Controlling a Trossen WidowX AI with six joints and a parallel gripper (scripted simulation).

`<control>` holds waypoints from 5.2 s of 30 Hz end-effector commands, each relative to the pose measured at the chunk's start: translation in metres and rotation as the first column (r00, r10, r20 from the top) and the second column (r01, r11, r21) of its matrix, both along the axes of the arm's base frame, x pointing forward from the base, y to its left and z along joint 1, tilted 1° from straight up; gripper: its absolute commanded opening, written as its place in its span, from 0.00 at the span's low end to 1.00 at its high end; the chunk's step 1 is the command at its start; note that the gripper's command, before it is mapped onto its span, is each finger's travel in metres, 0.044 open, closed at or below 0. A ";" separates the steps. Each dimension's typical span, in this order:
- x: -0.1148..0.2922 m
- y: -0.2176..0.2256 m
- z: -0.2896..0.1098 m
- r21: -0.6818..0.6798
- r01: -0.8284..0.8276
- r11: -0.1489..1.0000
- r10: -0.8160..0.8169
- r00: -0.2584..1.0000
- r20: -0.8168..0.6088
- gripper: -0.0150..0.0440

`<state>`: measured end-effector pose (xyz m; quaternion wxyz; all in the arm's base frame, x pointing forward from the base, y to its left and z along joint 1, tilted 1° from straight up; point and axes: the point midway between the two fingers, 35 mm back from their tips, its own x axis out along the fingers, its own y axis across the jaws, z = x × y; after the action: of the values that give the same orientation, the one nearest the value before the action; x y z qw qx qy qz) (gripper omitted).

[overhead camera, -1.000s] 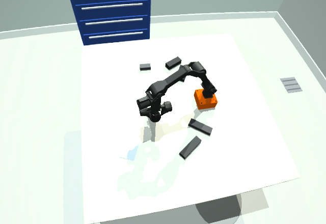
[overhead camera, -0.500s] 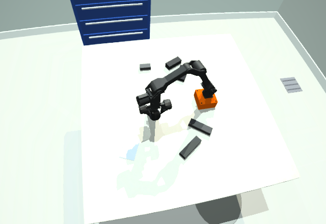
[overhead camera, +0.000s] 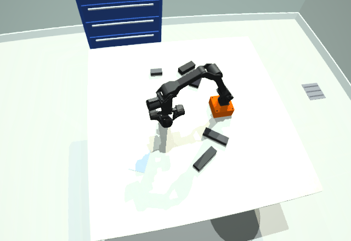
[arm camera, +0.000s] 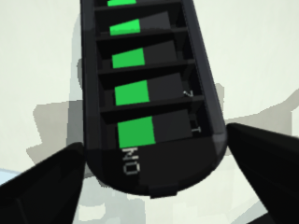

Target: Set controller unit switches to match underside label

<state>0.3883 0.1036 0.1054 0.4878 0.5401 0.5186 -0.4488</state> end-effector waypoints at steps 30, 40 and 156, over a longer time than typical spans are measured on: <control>0.000 -0.031 0.009 0.061 -0.001 0.998 0.001 1.000 0.000 0.82; 0.000 -0.039 0.011 0.081 -0.002 0.997 0.003 1.000 -0.001 0.82; 0.001 -0.130 0.010 -0.089 0.008 0.996 -0.008 1.000 0.002 0.83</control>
<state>0.3895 -0.0228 0.1189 0.5070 0.5264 0.4968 -0.4681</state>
